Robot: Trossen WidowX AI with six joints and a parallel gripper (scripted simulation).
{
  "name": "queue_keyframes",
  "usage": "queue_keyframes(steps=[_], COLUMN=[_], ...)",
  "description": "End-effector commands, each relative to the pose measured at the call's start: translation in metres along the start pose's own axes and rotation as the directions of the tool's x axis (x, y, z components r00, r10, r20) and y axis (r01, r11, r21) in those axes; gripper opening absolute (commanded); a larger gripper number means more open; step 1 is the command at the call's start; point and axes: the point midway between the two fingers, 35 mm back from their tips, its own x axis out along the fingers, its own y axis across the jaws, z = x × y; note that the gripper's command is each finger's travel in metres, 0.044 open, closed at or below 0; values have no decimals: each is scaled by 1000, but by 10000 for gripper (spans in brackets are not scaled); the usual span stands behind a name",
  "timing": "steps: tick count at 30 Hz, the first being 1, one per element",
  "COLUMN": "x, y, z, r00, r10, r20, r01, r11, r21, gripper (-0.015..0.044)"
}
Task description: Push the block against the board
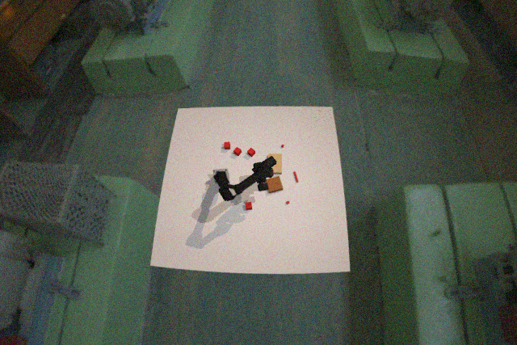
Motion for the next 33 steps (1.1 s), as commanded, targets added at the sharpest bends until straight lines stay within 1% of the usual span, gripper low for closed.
queue_keyframes(steps=[1, 8, 16, 24, 33], x=[3, 12, 23, 34, 48], y=[-5, -14, -26, -39, -56], z=[7, 17, 29, 40, 50], r00=[1000, 1000, 1000, 1000, 1000], r10=[2, 8, 10, 9, 3], r20=[5, 6, 8, 9, 9], r01=[-3, -9, -13, -12, -9], r11=[993, 936, 806, 614, 343], r21=[119, 351, 592, 789, 939], gripper=[0, 0, 0, 0, 0])
